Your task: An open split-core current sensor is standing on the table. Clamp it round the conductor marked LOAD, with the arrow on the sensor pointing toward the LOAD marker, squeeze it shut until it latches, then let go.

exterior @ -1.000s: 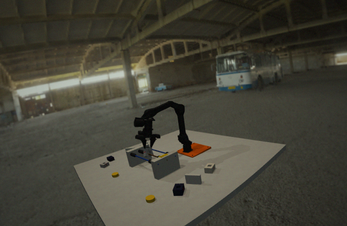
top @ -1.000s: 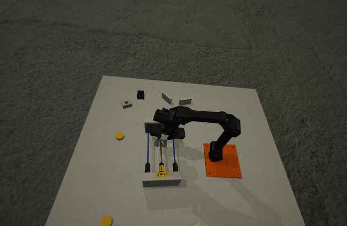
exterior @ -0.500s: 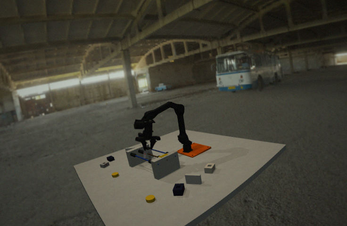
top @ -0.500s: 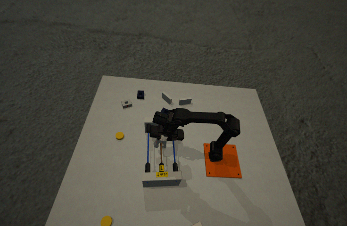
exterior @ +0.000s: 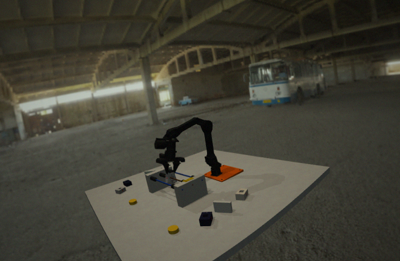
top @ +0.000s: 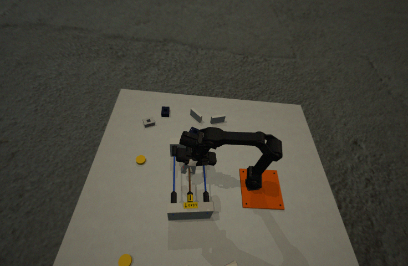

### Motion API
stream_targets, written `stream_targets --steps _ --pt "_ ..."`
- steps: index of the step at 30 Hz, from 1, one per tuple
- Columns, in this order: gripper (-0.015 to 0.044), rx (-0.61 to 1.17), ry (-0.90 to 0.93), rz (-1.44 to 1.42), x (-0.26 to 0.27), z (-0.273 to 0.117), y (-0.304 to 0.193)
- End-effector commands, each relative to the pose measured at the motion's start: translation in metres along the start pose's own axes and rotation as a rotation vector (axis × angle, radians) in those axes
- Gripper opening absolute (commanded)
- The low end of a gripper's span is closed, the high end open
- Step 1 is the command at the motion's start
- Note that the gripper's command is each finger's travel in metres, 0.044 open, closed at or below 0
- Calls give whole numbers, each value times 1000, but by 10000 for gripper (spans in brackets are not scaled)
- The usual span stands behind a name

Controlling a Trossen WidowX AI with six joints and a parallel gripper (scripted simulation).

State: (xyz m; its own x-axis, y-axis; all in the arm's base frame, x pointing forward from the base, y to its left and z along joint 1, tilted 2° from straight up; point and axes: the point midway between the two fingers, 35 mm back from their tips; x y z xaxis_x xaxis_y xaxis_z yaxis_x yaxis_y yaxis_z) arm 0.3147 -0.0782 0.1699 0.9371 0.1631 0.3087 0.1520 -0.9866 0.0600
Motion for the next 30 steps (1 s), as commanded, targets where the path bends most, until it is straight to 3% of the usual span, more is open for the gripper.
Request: stream_targets --steps 1,30 --pt "0 -1 2 0 0 -1 0" --pt "0 10 -42 2 3 0 1"
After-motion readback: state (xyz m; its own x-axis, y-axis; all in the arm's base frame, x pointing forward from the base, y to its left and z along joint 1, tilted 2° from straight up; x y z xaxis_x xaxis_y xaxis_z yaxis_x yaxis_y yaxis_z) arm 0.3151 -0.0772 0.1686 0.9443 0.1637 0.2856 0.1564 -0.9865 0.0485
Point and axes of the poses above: the point midway between the two fingers, 35 mm back from their tips, its own z axis out along the fingers, its own x axis across the jaws, y = z × x, and after that the axes turned 12 degrees about -z, right-handed
